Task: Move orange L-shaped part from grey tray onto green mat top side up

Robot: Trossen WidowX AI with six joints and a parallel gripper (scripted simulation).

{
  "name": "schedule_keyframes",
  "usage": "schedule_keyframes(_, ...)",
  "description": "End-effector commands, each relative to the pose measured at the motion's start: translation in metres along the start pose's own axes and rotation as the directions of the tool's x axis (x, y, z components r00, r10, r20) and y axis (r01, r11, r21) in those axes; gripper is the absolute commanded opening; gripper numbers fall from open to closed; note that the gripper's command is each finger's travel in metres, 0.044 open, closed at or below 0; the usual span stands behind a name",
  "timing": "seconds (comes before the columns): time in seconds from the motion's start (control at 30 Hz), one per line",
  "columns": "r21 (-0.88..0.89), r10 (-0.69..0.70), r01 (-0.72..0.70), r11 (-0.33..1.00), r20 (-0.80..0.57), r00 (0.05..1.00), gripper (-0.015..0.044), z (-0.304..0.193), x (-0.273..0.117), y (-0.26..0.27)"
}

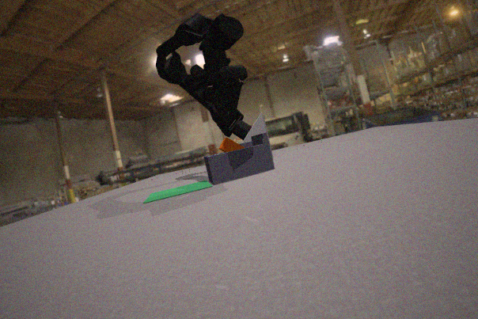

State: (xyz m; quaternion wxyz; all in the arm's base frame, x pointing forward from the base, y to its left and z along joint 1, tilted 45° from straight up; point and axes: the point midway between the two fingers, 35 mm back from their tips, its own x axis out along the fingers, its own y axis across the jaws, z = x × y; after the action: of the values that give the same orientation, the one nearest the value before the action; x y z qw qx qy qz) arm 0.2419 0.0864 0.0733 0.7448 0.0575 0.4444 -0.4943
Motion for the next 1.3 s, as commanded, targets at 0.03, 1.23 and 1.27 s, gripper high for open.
schedule_keyframes(0.03,0.128,0.011,-0.012,0.992,0.006,1.000,0.0280,0.008,-0.003,0.000)
schedule_keyframes(1.23,0.128,0.012,-0.013,0.992,0.008,1.000,0.0280,0.010,0.062,0.002)
schedule_keyframes(1.27,0.129,0.011,-0.012,0.992,0.008,1.000,0.0280,0.010,0.064,0.002)
